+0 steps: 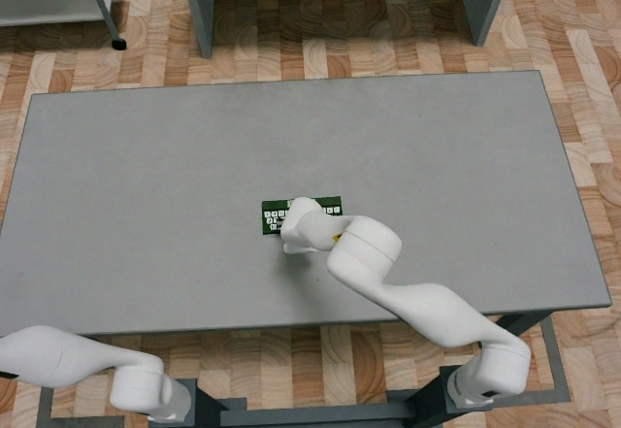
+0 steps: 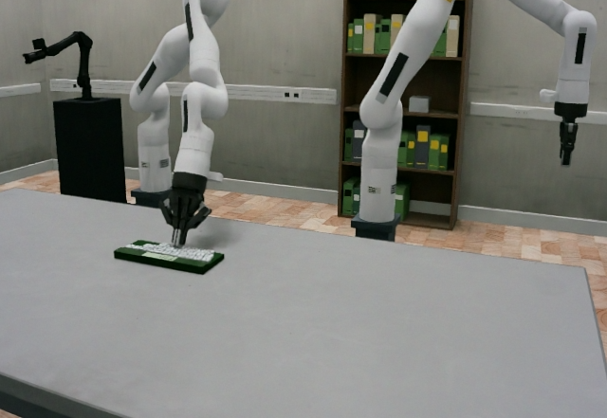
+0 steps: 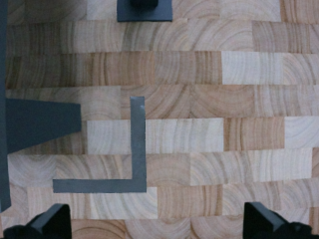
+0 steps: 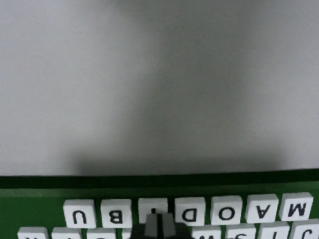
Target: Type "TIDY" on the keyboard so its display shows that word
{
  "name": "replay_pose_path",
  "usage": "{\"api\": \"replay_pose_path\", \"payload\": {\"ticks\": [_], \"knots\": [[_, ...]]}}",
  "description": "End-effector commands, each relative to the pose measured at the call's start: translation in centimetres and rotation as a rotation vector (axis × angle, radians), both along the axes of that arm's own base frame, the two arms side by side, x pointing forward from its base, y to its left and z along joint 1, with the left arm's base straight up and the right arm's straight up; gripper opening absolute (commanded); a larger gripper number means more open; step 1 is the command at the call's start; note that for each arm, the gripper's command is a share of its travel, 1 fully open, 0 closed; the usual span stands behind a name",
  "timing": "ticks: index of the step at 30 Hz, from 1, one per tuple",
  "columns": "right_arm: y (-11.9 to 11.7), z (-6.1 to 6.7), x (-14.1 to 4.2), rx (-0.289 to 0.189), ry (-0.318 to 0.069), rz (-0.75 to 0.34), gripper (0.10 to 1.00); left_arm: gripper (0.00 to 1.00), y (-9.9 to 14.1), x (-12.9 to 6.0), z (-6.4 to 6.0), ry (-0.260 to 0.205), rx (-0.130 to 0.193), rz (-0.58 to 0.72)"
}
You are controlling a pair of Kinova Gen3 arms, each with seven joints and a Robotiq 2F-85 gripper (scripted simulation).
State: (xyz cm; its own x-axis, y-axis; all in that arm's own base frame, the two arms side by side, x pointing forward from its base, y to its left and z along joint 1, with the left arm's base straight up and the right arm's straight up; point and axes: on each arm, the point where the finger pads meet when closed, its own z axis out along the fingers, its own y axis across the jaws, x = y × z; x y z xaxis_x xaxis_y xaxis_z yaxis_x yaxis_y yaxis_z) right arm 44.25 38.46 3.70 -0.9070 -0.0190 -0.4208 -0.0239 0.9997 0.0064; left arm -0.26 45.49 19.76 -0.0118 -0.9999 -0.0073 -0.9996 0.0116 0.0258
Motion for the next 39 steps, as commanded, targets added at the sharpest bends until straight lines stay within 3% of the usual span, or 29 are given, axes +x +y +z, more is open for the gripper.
{"api": "replay_pose_path", "payload": {"ticks": [1,18,26,39], "knots": [[-0.3,-0.1,0.2,-0.005,-0.004,0.005,0.099,1.0,-0.4,0.2,0.2,-0.017,-0.008,0.004],[-0.3,-0.2,0.2,-0.006,-0.004,0.005,0.099,1.0,-0.5,0.3,0.2,-0.026,-0.007,0.011],[-0.4,1.2,0.2,-0.007,-0.002,0.002,0.099,1.0,-0.1,0.0,0.2,-0.017,0.002,0.014],[-0.3,1.8,0.3,-0.005,-0.004,0.002,0.099,1.0,-0.1,0.0,0.2,-0.017,0.002,0.014]]}}
